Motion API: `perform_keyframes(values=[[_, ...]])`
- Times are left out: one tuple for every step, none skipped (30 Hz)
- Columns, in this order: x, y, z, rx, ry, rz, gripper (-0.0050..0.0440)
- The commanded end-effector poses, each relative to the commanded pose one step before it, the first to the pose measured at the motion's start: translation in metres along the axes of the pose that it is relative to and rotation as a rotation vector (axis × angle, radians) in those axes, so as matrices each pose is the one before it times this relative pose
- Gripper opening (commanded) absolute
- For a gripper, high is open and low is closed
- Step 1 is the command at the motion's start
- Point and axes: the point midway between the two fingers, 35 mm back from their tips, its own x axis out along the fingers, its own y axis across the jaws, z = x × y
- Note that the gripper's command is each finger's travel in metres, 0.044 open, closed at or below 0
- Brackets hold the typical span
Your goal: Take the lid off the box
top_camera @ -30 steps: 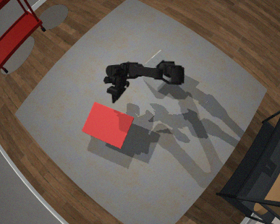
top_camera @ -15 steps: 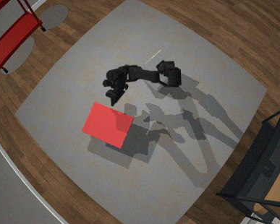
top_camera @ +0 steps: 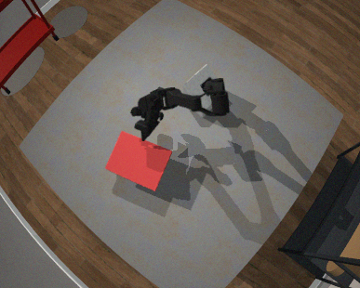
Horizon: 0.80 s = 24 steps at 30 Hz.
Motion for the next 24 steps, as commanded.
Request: perform_keyframes(values=[[0.00683, -0.00428, 0.00053, 0.01581, -0.00282, -0.00309, 0.0235], [0.00155, 0.00008, -0.00019, 0.00008, 0.00026, 0.00069, 0.0235], [0.00154, 0.00009, -0.00021, 0.00023, 0.00027, 0.00079, 0.0235], [0.00154, 0.00009, -0.00023, 0.00025, 0.00032, 0.00086, 0.0235], [0.00154, 0.00009, -0.00025, 0.00027, 0.00037, 0.00094, 0.0235], [0.00153, 0.00009, -0.00027, 0.00029, 0.00042, 0.00101, 0.0235], [0.00000, 0.00000, 0.00000, 0.00000, 0.00000, 0.00000, 0.0235], [0.00000, 0.00000, 0.00000, 0.00000, 0.00000, 0.00000, 0.0235], [0.00153, 0.00009, -0.00030, 0.00031, 0.00047, 0.00108, 0.0235], [0.00153, 0.00009, -0.00032, 0.00033, 0.00052, 0.00115, 0.0235], [0.00152, 0.00009, -0.00034, 0.00036, 0.00058, 0.00121, 0.0235], [0.00152, 0.00009, -0.00037, 0.00038, 0.00063, 0.00128, 0.0235], [0.00152, 0.00009, -0.00039, 0.00040, 0.00069, 0.00135, 0.0235], [0.00151, 0.00009, -0.00041, 0.00043, 0.00075, 0.00141, 0.0235], [0.00151, 0.00009, -0.00044, 0.00045, 0.00080, 0.00148, 0.0235], [0.00150, 0.00009, -0.00046, 0.00048, 0.00086, 0.00154, 0.0235], [0.00118, 0.00007, -0.00038, 0.00040, 0.00073, 0.00127, 0.0235], [0.00072, 0.00004, -0.00024, 0.00025, 0.00046, 0.00079, 0.0235], [0.00024, 0.00001, -0.00008, 0.00008, 0.00016, 0.00027, 0.0235], [0.00000, 0.00000, 0.00000, 0.00000, 0.00000, 0.00000, 0.0228], [0.00000, 0.00000, 0.00000, 0.00000, 0.00000, 0.00000, 0.0222], [0.00000, 0.00000, 0.00000, 0.00000, 0.00000, 0.00000, 0.0215], [0.00000, 0.00000, 0.00000, 0.00000, 0.00000, 0.00000, 0.0208], [0.00000, 0.00000, 0.00000, 0.00000, 0.00000, 0.00000, 0.0208]])
